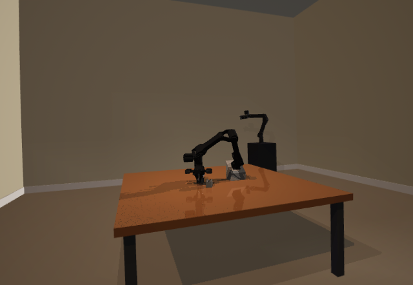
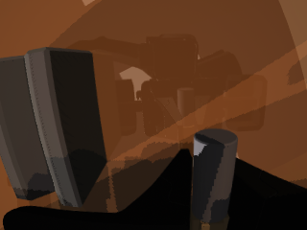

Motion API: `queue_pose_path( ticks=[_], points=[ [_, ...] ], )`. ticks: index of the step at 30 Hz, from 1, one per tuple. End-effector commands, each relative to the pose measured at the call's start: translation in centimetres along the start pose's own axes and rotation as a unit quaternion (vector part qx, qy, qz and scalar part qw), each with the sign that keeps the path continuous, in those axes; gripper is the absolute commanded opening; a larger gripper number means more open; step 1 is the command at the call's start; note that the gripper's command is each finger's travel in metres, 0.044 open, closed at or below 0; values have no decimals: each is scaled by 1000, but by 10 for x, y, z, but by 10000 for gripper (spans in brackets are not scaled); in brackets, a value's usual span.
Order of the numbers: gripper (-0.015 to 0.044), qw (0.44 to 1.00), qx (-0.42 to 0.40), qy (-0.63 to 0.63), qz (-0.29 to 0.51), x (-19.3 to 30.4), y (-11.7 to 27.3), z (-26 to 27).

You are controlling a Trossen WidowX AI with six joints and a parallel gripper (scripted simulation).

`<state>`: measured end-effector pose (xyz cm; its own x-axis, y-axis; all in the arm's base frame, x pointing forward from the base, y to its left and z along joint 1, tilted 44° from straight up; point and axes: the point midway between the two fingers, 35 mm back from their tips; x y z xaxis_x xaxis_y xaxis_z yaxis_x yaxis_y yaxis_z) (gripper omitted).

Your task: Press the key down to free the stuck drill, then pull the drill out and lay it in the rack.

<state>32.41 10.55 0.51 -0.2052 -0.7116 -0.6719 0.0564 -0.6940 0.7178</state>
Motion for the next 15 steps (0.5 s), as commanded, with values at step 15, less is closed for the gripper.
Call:
queue_pose_path(
  ticks=[15],
  points=[
    [0, 1000, 1, -2, -2, -24, 3, -6]
  ],
)
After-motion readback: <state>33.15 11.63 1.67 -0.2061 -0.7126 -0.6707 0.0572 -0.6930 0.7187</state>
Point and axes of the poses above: the point midway between the two fingers, 35 mm back from their tips, its own y axis back along the fingers, its own z axis across the jaws, x = y × z, and after that the axes turned 11 degrees about y, right-handed
